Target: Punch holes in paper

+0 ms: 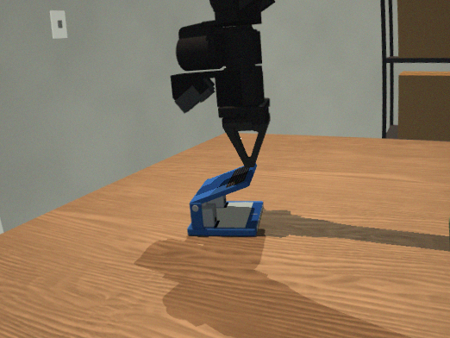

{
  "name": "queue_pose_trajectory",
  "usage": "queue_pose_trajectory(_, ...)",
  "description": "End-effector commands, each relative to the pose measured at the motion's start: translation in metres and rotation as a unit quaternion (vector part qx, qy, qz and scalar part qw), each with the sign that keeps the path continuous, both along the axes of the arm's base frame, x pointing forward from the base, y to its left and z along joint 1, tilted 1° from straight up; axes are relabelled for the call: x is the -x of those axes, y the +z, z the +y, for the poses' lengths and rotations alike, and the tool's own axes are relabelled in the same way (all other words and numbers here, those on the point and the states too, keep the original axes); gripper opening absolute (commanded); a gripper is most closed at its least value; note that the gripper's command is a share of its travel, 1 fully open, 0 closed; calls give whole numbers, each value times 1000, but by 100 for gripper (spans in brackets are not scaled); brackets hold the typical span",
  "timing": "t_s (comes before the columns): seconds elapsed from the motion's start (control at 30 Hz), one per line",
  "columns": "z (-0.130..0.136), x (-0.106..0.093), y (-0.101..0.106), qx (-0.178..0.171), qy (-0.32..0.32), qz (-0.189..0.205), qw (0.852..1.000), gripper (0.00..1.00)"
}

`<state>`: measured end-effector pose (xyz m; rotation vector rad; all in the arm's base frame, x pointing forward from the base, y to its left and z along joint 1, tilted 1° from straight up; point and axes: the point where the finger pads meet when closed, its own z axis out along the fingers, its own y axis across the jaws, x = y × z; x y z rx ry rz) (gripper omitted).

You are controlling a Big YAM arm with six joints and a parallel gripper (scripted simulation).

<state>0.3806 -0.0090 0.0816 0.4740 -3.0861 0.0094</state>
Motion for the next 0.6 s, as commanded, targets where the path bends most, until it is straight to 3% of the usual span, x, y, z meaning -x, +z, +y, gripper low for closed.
queue_pose_trajectory(0.0, -4, -19, 18, 0, 0, -30, 1000, 0)
queue_pose_trajectory(0.57, -4, -23, 22, 0, 0, -29, 1000, 0)
